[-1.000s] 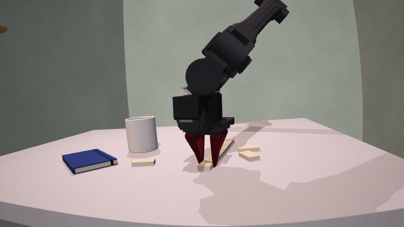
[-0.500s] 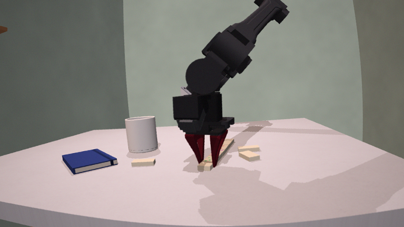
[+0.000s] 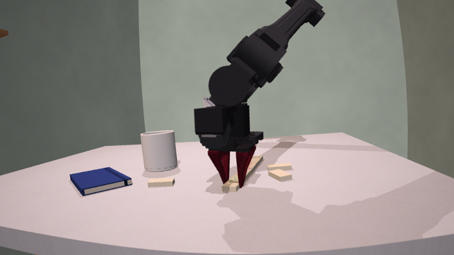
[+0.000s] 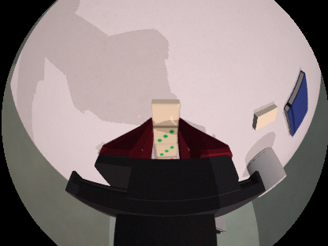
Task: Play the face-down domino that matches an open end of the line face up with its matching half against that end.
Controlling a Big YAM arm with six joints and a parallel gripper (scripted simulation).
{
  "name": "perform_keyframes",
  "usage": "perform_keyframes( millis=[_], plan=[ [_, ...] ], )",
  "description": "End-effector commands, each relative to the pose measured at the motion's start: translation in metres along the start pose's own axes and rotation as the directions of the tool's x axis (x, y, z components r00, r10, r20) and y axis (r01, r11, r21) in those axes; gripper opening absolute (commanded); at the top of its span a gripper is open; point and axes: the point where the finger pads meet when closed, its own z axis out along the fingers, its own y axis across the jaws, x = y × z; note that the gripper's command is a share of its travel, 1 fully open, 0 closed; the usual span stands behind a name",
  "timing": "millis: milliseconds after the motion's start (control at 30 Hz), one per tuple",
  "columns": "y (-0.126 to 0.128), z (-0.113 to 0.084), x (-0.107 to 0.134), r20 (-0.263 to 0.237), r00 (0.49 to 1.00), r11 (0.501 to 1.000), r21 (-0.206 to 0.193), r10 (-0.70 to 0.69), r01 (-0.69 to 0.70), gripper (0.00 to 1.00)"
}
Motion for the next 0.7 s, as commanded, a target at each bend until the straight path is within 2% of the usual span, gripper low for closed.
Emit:
perform_keyframes(
  millis=[0,33,333,567,600,667],
  plan=[
    [0.014,-0.003,-0.004,0.011,1.0,1.0,0.001,-0.025,0.025,0.22],
    [0.002,-0.004,-0.003,0.009,1.0,1.0,-0.002,-0.004,0.004,0.22],
    [0.015,-0.003,-0.004,0.011,1.0,1.0,0.002,-0.026,0.026,0.22],
    [0.015,-0.003,-0.004,0.011,1.0,1.0,0.002,-0.026,0.026,0.22],
    [0.002,-0.004,-0.003,0.009,1.0,1.0,-0.002,-0.004,0.004,0.22],
    [0.005,-0.004,-0.003,0.009,1.0,1.0,-0.001,-0.009,0.009,0.22]
  ],
)
